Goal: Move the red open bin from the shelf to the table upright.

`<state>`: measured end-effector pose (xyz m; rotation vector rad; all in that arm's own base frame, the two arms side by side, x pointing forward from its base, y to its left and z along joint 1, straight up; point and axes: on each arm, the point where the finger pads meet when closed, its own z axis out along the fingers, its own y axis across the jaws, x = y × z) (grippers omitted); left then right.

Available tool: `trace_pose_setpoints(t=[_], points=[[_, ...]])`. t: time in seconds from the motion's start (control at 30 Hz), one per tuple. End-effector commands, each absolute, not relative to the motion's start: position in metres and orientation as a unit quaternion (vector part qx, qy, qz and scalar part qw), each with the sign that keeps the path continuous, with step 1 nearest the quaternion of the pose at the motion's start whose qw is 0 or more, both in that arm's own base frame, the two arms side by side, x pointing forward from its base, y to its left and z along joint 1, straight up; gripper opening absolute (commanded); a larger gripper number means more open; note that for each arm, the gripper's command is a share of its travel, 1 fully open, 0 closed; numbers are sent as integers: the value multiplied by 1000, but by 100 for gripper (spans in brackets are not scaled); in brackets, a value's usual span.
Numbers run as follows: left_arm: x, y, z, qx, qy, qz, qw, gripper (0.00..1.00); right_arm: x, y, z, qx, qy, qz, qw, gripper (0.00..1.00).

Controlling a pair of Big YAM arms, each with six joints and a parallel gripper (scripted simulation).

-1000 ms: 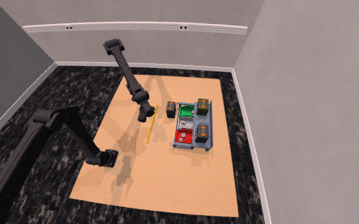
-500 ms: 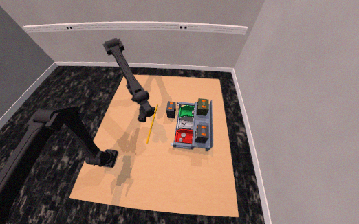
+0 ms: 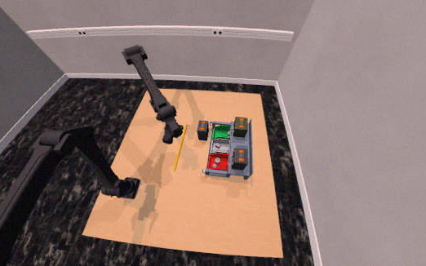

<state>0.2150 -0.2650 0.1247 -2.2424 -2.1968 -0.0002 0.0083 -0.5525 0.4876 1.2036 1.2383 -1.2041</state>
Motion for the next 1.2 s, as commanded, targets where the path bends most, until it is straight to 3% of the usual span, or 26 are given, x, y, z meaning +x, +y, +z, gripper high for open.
trace_pose_setpoints(t=[0.0, 1.17], points=[[230, -286, 167, -713, -700, 5, -43, 0, 3, -545, 501, 499, 501, -499, 501, 100], [235, -285, 186, -713, -700, 3, -31, 0, 3, -545, 501, 499, 501, -499, 501, 100]])
